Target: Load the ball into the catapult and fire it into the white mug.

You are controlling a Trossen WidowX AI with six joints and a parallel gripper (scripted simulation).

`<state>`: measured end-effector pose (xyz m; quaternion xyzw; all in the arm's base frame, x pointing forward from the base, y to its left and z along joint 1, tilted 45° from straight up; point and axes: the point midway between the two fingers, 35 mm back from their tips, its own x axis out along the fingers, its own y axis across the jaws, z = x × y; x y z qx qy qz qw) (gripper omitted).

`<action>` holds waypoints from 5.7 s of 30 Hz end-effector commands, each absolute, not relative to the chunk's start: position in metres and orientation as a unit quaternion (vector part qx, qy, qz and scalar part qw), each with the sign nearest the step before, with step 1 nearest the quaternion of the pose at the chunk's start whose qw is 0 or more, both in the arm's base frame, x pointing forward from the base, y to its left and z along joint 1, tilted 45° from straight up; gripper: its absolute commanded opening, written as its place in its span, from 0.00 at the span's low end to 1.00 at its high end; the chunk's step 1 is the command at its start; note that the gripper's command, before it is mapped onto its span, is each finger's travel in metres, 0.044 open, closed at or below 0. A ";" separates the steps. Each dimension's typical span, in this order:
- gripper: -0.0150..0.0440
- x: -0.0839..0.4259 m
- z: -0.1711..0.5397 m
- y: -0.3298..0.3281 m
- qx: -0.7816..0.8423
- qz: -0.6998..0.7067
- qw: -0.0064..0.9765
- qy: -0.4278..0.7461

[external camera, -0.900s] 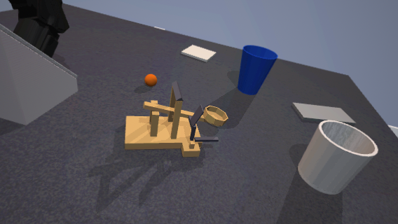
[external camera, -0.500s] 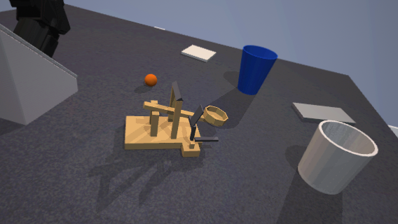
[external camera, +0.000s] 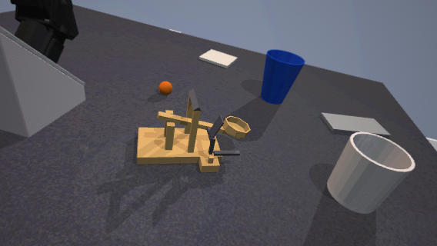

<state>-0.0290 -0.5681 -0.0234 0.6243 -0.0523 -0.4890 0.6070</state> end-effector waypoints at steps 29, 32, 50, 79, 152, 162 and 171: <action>1.00 0.191 -0.030 -0.434 0.509 -0.290 0.750 0.308; 1.00 0.207 -0.028 -0.414 0.489 -0.257 0.761 0.341; 1.00 0.271 -0.012 -0.287 0.354 -0.028 0.793 0.495; 1.00 0.270 0.037 -0.092 0.123 0.389 0.711 0.573; 0.25 0.272 0.002 -0.054 0.115 0.399 0.708 0.571; 0.25 0.274 0.007 -0.052 0.048 0.452 0.716 0.531; 0.25 0.278 0.010 -0.048 -0.062 0.528 0.715 0.454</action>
